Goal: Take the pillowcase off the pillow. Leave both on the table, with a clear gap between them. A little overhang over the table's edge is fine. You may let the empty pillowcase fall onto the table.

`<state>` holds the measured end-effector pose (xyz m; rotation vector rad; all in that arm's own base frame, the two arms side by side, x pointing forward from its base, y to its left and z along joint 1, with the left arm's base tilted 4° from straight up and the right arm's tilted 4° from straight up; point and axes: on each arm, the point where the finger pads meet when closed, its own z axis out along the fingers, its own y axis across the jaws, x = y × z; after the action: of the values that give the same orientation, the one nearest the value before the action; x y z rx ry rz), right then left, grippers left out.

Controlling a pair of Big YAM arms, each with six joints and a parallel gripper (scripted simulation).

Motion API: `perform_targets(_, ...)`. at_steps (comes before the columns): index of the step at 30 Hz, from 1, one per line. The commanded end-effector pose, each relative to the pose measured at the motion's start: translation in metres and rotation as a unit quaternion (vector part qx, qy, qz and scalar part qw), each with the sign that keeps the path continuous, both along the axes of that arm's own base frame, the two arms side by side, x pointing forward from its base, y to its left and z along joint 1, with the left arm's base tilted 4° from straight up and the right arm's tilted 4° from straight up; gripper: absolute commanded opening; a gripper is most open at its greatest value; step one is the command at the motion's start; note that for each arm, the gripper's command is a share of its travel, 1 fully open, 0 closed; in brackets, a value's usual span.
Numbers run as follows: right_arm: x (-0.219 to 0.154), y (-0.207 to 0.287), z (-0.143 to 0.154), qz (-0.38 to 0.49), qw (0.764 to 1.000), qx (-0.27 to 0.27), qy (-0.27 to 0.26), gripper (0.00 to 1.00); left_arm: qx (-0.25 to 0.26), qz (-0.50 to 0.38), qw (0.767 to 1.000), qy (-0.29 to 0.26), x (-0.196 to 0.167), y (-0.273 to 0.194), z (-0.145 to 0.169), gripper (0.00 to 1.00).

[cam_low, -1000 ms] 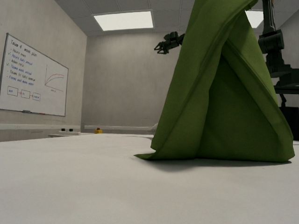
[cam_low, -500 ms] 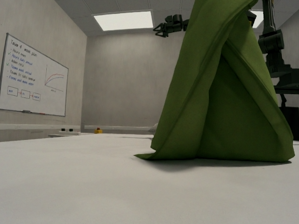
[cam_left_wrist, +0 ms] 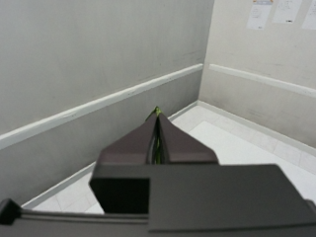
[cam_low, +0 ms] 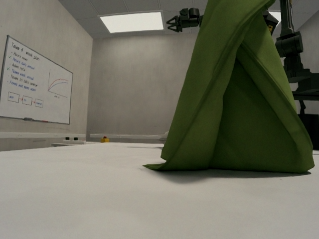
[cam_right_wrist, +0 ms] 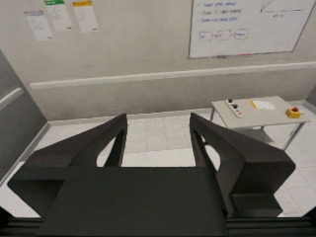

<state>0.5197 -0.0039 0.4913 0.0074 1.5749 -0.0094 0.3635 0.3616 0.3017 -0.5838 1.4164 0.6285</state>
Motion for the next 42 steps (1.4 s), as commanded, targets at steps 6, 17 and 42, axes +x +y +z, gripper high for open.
perform_targets(6, -0.005, 0.004, 0.032, 0.005, 1.0, 0.005, -0.028, 0.6, 0.018, -0.008, 1.0, -0.02, 0.032, 0.021, 0.037, 0.02)
perform_targets(17, -0.005, 0.004, 0.032, 0.005, 1.0, 0.005, -0.028, 0.6, 0.024, -0.009, 0.999, -0.019, 0.056, 0.041, 0.043, 0.02)
perform_targets(42, -0.005, 0.004, 0.032, 0.005, 1.0, 0.005, -0.028, 0.6, 0.031, -0.006, 0.999, -0.023, 0.103, 0.088, 0.052, 0.02)
